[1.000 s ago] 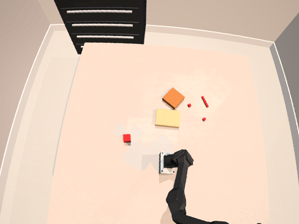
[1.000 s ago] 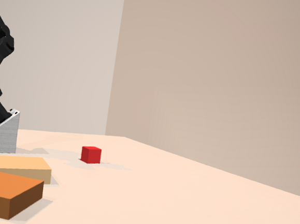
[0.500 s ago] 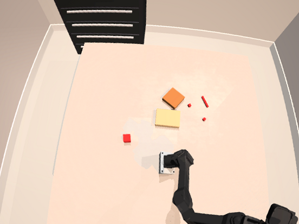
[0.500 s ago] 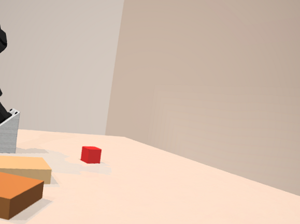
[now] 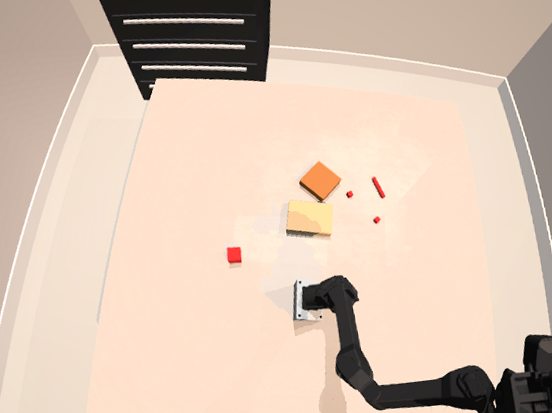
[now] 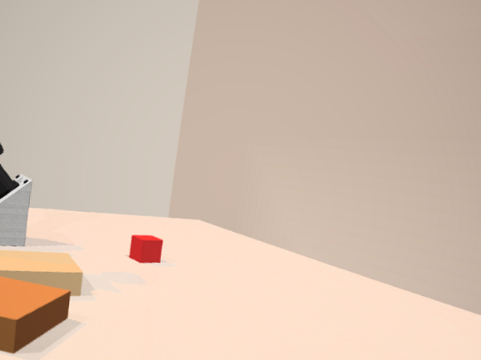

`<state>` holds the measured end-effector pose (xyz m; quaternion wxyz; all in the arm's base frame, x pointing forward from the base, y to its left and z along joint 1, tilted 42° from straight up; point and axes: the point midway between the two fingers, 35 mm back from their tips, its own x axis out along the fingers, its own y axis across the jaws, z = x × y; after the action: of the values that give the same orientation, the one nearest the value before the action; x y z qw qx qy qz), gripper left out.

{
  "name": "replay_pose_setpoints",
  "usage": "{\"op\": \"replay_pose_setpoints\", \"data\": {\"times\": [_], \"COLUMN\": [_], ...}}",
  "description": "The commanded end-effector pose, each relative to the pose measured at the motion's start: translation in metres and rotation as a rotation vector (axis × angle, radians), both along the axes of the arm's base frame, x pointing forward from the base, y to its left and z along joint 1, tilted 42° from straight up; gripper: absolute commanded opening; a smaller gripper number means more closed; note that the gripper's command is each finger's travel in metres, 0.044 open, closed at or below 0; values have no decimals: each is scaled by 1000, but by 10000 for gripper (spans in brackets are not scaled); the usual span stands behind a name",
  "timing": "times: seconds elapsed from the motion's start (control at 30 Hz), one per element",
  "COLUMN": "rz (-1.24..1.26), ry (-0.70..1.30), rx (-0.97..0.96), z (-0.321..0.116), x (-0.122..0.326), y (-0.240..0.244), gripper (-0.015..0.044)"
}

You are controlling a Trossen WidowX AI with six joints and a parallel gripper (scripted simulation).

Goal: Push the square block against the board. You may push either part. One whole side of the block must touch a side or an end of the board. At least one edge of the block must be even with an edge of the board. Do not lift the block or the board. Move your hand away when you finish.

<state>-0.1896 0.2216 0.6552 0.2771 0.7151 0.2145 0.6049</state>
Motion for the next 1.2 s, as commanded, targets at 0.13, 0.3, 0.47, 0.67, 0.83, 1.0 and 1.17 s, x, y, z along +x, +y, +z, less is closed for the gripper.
{"op": "replay_pose_setpoints", "data": {"times": [0.13, 0.3, 0.47, 0.67, 0.83, 1.0, 1.17], "rz": [108, 179, 236, 314, 388, 458, 527], "ry": [167, 283, 377, 488, 594, 696, 788], "rx": [146, 249, 348, 462, 573, 684, 788], "z": [31, 47, 49, 57, 62, 62, 58], "x": [48, 86, 113, 151, 190, 230, 266], "y": [-44, -74, -94, -122, -147, -169, -187], "gripper": [0, 0, 0, 0, 0, 0, 0]}}
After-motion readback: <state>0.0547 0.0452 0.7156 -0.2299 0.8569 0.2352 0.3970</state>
